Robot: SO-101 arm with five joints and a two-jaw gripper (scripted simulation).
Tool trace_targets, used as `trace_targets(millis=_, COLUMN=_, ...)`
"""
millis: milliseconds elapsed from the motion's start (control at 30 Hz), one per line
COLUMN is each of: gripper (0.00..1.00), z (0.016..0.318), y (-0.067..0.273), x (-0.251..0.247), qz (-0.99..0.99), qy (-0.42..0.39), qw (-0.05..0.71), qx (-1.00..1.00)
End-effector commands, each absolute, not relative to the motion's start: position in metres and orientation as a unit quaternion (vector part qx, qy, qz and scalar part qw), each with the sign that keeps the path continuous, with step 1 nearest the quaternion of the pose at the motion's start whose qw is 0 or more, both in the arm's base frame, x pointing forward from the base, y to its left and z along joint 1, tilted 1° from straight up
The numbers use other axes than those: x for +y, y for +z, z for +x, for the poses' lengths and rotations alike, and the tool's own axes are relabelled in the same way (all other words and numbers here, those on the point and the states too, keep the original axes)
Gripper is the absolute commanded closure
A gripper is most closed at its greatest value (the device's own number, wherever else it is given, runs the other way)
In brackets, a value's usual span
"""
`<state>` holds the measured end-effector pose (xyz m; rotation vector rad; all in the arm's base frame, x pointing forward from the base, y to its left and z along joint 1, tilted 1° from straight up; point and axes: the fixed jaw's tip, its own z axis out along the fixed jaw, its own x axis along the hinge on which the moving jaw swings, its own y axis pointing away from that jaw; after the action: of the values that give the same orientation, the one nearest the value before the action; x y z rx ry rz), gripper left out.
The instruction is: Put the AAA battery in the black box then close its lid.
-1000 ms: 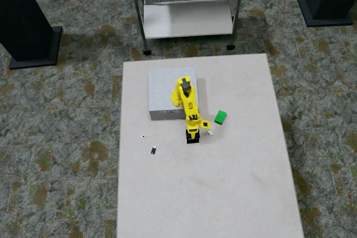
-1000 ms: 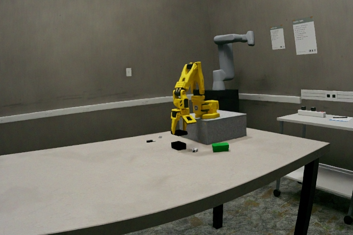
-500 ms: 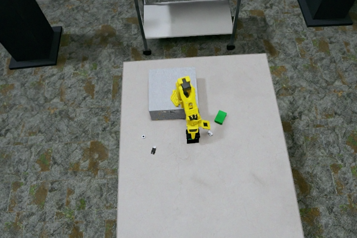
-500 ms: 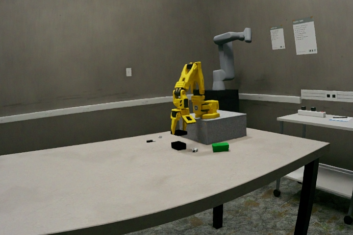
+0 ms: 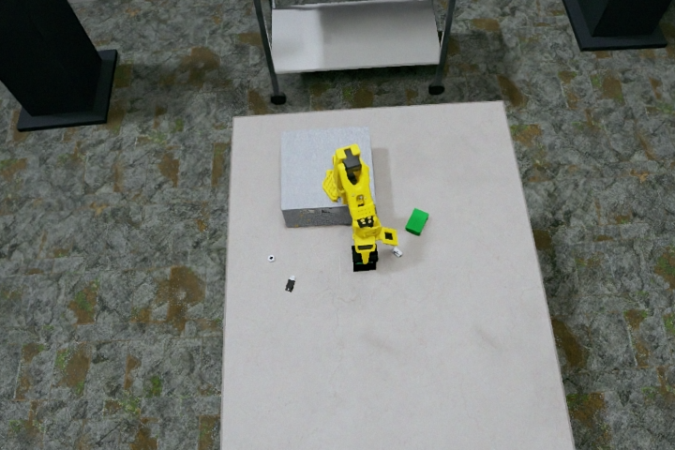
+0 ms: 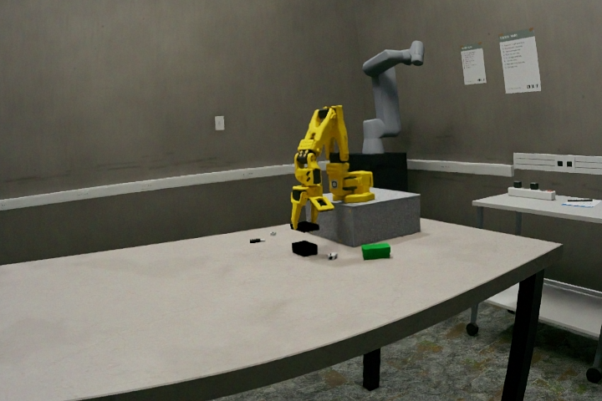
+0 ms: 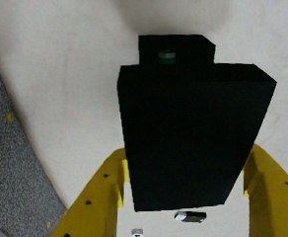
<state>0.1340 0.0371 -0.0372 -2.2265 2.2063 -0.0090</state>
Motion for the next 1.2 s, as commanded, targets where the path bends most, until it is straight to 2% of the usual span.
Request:
trace_targets(millis=0, gripper=0.76, z=0.1350, y=-0.0383, x=0.0389, qz=-0.711, qy=-0.002, qw=0.004, qx=0.704)
trace_targets(millis=1167, gripper=0.76, z=0.1374, y=-0.0383, x=0.0374, qz=-0.712, qy=-0.002, qw=0.004, qx=0.703)
